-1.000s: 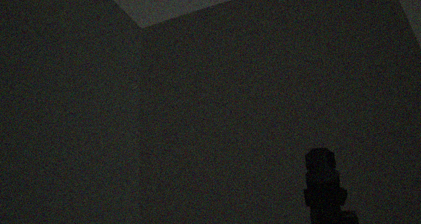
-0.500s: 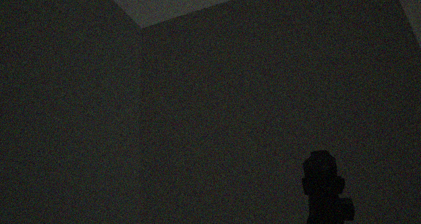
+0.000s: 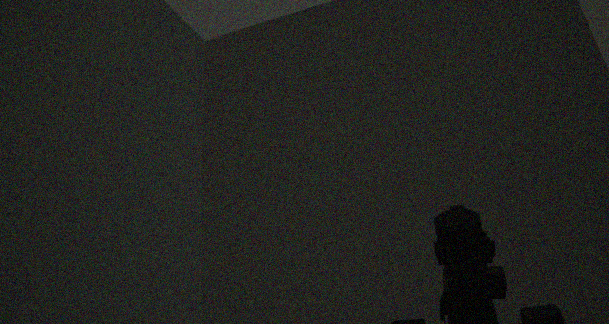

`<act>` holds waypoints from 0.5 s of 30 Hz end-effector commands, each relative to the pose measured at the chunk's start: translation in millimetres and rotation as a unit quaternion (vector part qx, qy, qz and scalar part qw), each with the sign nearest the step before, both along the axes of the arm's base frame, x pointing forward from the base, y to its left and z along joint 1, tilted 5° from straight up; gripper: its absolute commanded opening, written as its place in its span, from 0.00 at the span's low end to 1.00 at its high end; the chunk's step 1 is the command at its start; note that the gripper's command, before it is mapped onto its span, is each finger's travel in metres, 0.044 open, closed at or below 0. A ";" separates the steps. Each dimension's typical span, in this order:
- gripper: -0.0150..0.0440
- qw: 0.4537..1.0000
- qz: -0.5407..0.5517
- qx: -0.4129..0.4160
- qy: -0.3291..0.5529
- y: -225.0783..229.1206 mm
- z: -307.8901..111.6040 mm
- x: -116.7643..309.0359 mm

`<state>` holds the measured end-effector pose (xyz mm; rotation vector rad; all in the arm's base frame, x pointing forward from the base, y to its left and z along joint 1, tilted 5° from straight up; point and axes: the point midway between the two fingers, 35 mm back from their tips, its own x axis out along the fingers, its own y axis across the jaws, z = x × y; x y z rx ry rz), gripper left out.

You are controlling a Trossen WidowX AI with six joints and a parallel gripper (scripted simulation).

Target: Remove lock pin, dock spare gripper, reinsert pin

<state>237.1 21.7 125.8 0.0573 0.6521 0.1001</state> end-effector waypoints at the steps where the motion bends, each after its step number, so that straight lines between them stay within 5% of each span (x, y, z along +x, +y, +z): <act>1: 1.00 1.000 0.001 0.000 -0.001 -0.8 9.8 -1.7; 15: 1.00 1.000 -0.007 0.000 0.011 -4.9 29.1 -9.6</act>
